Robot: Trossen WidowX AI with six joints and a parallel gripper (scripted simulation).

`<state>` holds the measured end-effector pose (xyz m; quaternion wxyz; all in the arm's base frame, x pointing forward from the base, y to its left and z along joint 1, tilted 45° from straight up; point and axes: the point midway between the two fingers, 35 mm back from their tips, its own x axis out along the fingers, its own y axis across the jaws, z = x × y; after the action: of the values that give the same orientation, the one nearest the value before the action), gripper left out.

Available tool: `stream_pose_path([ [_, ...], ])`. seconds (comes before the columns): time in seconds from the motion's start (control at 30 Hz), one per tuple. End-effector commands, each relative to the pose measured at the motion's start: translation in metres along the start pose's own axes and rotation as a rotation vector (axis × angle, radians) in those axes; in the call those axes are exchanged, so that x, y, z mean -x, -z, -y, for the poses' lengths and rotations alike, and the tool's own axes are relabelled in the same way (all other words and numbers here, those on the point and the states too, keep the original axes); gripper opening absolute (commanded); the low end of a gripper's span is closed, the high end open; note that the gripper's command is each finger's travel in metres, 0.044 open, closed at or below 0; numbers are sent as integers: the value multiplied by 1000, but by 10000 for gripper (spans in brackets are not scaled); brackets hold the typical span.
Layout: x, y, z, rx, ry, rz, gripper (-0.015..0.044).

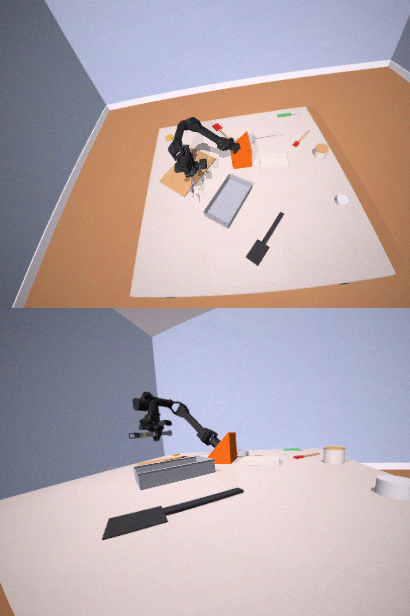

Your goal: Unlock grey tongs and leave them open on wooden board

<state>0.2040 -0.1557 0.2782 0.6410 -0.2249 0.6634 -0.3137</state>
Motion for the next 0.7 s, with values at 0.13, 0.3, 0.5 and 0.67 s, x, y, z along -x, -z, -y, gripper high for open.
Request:
stream_pose_path([
  [0.13, 2, 46, 19, -186, -18, 10, -150],
  [0.3, 3, 71, 26, -293, -20, 11, -150],
  [0.5, 6, 102, 31, -423, -16, 13, -150],
  [0.67, 9, 126, 33, -530, -9, 16, -150],
])
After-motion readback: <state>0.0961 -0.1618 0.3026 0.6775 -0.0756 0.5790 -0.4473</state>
